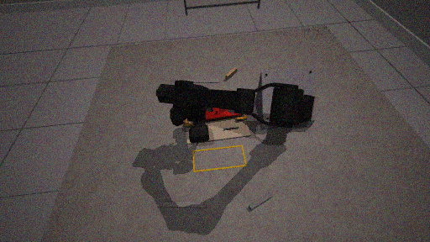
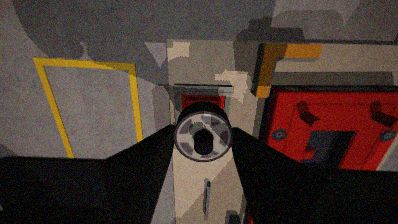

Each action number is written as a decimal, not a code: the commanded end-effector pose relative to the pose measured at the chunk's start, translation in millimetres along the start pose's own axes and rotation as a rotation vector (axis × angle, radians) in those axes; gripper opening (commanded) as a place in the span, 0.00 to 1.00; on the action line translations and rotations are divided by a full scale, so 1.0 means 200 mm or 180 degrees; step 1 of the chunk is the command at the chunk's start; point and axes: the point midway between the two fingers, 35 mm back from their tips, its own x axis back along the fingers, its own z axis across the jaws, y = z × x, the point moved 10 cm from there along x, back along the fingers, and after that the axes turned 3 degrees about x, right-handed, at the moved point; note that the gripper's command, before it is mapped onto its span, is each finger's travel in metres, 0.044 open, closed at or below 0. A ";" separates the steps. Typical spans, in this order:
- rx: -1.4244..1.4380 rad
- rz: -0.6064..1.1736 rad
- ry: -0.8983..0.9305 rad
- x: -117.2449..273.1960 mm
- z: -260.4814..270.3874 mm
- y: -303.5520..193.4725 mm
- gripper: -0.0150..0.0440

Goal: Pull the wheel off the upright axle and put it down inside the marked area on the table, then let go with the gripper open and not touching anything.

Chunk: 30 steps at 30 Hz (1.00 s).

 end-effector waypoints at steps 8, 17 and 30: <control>-0.0048 -0.0045 -0.0010 0.07 -0.01 -0.01 0.25; -0.0050 -0.0046 -0.0009 0.09 -0.01 -0.01 0.25; -0.0054 -0.0049 -0.0007 0.11 -0.01 -0.01 0.25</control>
